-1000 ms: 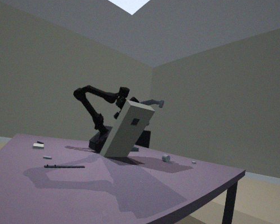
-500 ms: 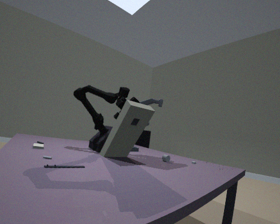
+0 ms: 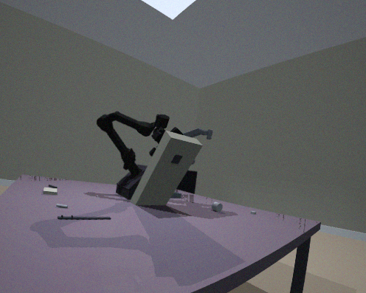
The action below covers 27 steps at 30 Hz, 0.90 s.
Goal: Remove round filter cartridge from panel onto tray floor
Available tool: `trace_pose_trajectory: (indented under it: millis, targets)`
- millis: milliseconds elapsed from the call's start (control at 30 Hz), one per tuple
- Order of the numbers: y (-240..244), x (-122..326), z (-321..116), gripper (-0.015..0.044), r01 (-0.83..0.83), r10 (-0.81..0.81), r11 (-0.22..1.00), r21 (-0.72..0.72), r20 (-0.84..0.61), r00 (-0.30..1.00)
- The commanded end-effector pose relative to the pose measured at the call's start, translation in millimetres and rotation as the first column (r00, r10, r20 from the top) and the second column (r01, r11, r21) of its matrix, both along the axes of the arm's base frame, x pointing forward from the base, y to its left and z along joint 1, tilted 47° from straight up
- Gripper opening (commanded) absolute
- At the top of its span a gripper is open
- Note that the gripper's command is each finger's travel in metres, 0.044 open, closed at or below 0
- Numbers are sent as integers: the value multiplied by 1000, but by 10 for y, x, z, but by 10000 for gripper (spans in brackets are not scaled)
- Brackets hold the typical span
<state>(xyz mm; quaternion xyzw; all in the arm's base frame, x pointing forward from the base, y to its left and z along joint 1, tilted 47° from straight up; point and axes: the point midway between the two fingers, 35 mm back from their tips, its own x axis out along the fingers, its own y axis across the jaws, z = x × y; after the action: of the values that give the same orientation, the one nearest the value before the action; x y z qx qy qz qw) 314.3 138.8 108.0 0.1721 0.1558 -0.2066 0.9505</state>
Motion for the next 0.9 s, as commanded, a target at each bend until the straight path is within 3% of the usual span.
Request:
trace_pose_trajectory:
  millis: [0, 733, 867]
  targets:
    - [-14, 22, -23, 112, -3, 3, 1000, -2, -7, 1000]
    - [-31, 66, -41, 112, -3, 3, 1000, -2, -7, 1000]
    - [0, 24, -11, 85, -6, 6, 1000, -7, 2, 1000]
